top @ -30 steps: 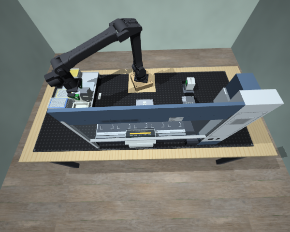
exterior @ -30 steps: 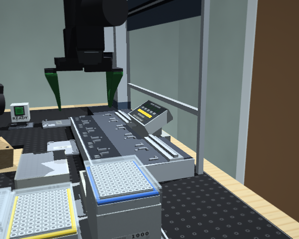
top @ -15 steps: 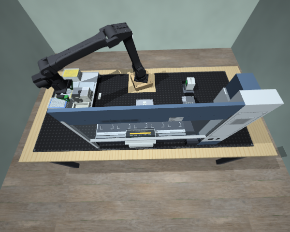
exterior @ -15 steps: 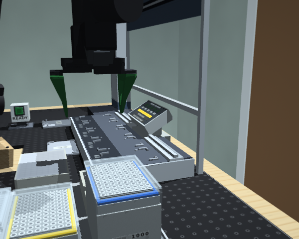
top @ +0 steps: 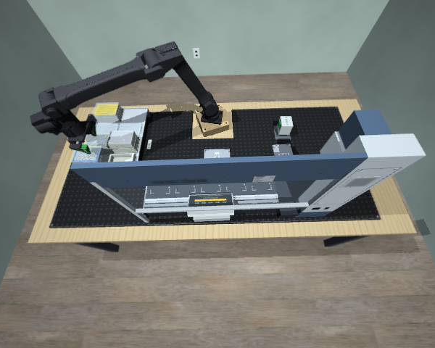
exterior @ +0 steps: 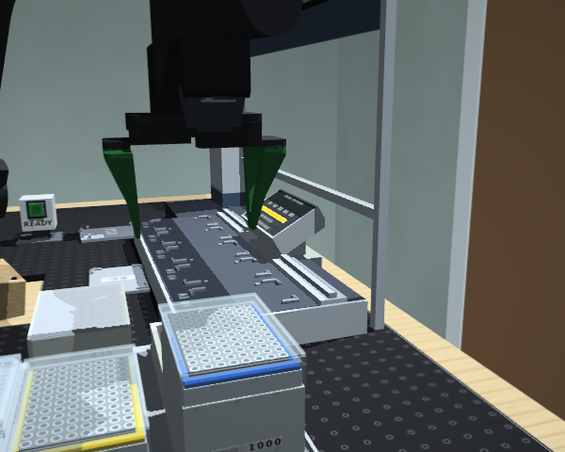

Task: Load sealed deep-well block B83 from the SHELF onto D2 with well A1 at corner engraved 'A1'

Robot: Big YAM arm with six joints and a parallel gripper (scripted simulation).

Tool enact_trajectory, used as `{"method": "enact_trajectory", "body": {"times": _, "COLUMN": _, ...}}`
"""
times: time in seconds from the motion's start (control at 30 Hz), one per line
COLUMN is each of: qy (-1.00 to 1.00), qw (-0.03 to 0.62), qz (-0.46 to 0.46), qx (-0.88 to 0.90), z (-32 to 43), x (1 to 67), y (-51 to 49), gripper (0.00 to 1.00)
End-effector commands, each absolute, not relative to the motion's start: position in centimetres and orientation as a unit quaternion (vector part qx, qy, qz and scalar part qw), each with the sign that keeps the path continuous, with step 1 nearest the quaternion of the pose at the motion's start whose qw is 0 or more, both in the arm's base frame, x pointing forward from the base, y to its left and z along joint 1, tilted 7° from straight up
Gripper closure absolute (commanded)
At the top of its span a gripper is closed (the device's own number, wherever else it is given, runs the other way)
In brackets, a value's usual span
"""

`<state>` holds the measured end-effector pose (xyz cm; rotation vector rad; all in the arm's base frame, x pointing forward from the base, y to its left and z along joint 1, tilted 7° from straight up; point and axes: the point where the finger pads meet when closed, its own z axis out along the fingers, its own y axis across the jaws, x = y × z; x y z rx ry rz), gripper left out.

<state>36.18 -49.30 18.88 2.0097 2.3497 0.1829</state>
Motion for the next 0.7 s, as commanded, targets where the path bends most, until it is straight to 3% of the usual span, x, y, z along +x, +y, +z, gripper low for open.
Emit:
{"method": "enact_trajectory", "body": {"times": 0.0, "qy": 0.759, "qw": 0.049, "qz": 0.053, "qx": 0.647, "z": 21.2, "x": 36.6, "y": -52.8, "gripper": 0.00}}
{"method": "enact_trajectory", "body": {"times": 0.47, "qy": 0.761, "qw": 0.048, "qz": 0.052, "qx": 0.645, "z": 21.1, "x": 38.0, "y": -56.9, "gripper": 0.00}}
{"method": "enact_trajectory", "body": {"times": 0.57, "qy": 0.763, "qw": 0.069, "qz": 0.045, "qx": 0.641, "z": 24.0, "x": 38.0, "y": -56.4, "gripper": 0.00}}
{"method": "enact_trajectory", "body": {"times": 0.67, "qy": 0.763, "qw": 0.040, "qz": 0.055, "qx": 0.642, "z": 19.7, "x": 38.1, "y": -56.0, "gripper": 0.00}}
